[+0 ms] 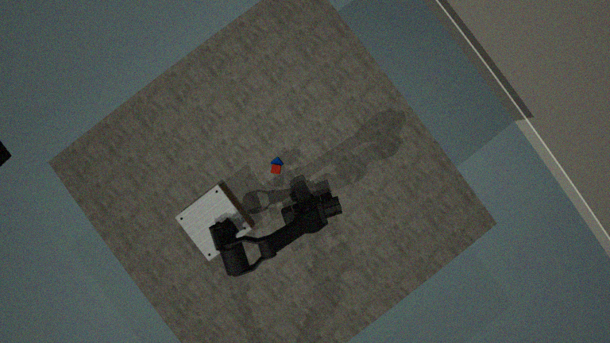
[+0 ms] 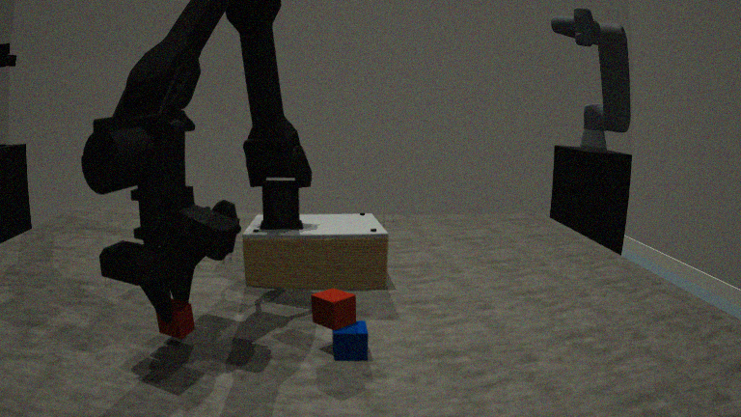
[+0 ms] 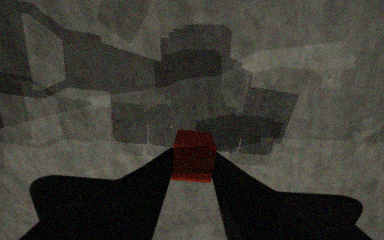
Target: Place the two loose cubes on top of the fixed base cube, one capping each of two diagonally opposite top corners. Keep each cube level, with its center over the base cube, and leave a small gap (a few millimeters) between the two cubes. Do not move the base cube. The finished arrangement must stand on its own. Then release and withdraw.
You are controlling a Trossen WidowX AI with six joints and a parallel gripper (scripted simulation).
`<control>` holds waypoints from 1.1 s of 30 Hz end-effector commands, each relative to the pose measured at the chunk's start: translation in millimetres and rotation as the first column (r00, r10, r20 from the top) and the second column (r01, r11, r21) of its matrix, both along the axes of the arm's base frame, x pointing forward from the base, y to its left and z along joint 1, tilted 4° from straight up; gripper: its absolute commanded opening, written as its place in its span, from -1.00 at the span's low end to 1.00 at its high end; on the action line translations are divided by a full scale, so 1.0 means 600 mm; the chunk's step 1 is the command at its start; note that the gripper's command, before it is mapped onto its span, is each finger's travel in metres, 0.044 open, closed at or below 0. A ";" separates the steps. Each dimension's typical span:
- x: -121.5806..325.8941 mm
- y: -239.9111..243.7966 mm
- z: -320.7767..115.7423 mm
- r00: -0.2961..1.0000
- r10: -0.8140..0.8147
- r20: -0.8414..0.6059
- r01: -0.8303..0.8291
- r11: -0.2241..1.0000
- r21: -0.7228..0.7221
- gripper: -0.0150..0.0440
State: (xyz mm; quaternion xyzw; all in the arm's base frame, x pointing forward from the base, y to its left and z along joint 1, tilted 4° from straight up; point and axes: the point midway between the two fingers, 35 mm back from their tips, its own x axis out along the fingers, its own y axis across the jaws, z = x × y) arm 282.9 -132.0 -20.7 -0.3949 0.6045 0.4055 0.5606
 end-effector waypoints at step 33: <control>0.021 0.018 0.156 1.000 -0.022 0.010 0.022 1.000 -0.009 -0.14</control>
